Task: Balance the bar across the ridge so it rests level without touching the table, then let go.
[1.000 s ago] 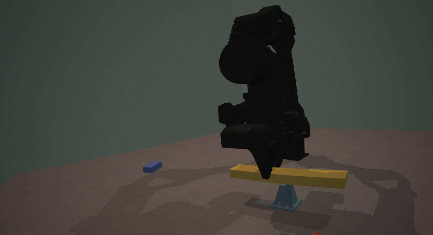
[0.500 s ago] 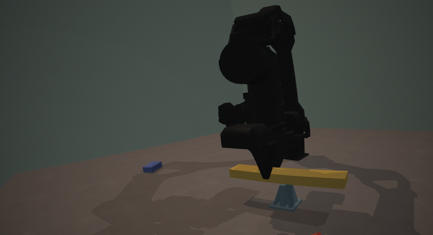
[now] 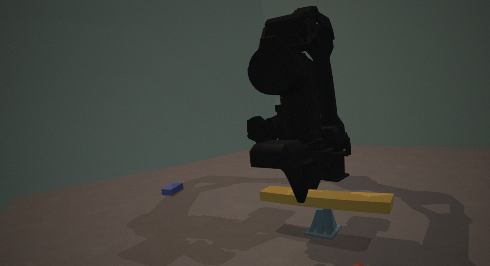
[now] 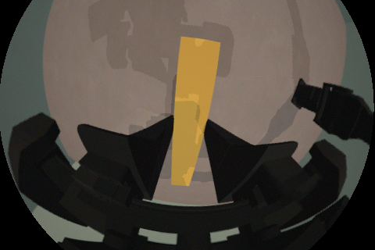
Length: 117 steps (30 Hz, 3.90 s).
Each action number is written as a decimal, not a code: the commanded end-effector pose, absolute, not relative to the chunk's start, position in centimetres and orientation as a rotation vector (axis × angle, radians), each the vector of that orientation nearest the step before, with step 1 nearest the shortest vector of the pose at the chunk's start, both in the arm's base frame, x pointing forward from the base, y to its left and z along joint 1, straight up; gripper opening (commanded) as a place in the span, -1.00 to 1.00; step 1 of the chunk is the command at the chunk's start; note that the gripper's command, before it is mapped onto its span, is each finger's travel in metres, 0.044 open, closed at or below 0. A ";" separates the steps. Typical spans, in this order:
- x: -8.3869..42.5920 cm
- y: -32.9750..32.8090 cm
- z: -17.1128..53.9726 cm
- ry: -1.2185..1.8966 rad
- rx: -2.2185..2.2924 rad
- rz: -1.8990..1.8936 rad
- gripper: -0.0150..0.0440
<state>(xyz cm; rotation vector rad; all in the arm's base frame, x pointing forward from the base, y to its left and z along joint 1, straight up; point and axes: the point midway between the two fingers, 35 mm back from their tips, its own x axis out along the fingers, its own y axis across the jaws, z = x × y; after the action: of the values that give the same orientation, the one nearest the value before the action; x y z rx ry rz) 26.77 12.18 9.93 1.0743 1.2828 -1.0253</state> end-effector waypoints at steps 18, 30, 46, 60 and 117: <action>26.7 12.2 9.9 1.286 1.075 -1.027 -0.49; 26.7 12.2 9.9 1.286 1.075 -1.027 -0.49; 26.7 12.2 9.9 1.286 1.075 -1.027 -0.49; 26.8 12.2 9.9 1.283 1.074 -1.025 -0.49; 26.8 12.2 9.9 1.283 1.074 -1.025 0.09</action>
<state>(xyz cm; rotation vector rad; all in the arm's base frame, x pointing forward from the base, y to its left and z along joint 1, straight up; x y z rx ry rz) 26.76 12.19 9.94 1.0740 1.2830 -1.0253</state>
